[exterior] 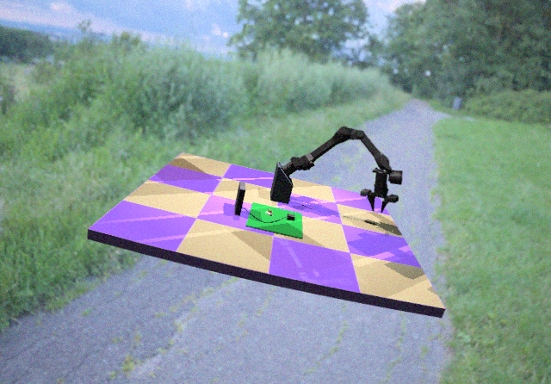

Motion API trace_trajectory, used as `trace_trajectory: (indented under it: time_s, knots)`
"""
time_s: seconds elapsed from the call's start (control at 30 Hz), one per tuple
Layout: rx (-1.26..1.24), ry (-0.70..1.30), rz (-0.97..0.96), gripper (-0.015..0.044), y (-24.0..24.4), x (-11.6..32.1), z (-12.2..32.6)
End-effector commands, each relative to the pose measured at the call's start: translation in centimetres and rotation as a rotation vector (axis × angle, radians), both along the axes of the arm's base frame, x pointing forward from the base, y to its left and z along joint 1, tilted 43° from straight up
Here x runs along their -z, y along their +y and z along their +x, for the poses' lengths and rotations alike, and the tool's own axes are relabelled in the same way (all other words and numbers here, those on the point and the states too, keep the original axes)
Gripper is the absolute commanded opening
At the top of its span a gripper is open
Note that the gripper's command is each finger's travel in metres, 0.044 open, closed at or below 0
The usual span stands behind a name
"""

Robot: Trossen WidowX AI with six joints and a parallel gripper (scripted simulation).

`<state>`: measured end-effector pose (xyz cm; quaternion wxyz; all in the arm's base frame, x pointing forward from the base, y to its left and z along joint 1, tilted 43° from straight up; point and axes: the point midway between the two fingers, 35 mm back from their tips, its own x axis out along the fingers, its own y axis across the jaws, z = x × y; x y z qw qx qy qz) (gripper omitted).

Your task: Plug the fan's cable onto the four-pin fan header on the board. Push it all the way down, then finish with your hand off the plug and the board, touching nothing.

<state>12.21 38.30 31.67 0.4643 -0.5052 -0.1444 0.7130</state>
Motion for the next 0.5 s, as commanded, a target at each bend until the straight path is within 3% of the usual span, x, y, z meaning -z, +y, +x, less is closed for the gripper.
trace_trajectory:
  time_s: [0.0, 0.23, 0.47]
  knots:
    - [0.172, 0.162, -0.122, 0.021, -1.4, 4.4, 4.9]
    - [0.528, 0.511, -0.316, 0.021, -6.7, 12.5, 12.8]
    - [0.929, 0.944, -0.463, 0.021, -15.2, 20.3, 18.1]
